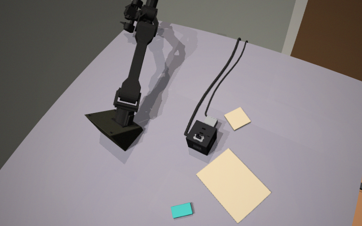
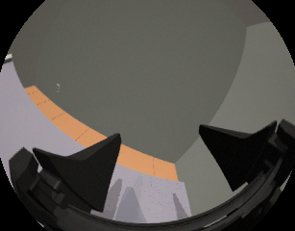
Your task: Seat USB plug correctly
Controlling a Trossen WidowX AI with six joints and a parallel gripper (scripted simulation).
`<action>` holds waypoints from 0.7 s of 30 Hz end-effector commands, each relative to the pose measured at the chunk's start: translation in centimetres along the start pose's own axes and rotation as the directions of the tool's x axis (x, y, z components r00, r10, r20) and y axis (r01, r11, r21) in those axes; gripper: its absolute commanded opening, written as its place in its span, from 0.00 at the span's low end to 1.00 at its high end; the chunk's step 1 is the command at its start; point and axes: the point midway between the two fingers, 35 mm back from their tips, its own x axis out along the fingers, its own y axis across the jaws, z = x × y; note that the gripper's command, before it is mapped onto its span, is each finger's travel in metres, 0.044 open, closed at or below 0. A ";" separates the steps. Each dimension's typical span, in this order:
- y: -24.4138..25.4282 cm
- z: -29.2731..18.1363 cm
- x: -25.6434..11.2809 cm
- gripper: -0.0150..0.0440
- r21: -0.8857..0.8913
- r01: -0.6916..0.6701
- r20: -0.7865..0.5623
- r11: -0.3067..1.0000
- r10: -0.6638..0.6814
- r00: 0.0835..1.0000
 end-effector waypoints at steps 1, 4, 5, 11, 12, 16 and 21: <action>-2.4 -3.5 -5.6 1.00 0.169 0.085 -0.154 0.982 -0.059 0.986; -3.8 -5.9 -10.2 1.00 0.260 0.176 -0.268 0.949 -0.104 0.958; -4.3 -6.6 -11.7 1.00 0.283 0.209 -0.304 0.936 -0.119 0.945; -6.4 -10.0 -21.7 1.00 0.345 0.419 -0.513 0.840 -0.205 0.834; -6.7 -10.4 -23.5 1.00 0.346 0.455 -0.545 0.820 -0.219 0.809; -7.5 -11.6 -30.6 1.00 0.333 0.601 -0.670 0.727 -0.266 0.693; -7.0 -12.6 -39.7 1.00 0.278 0.769 -0.819 0.576 -0.277 0.503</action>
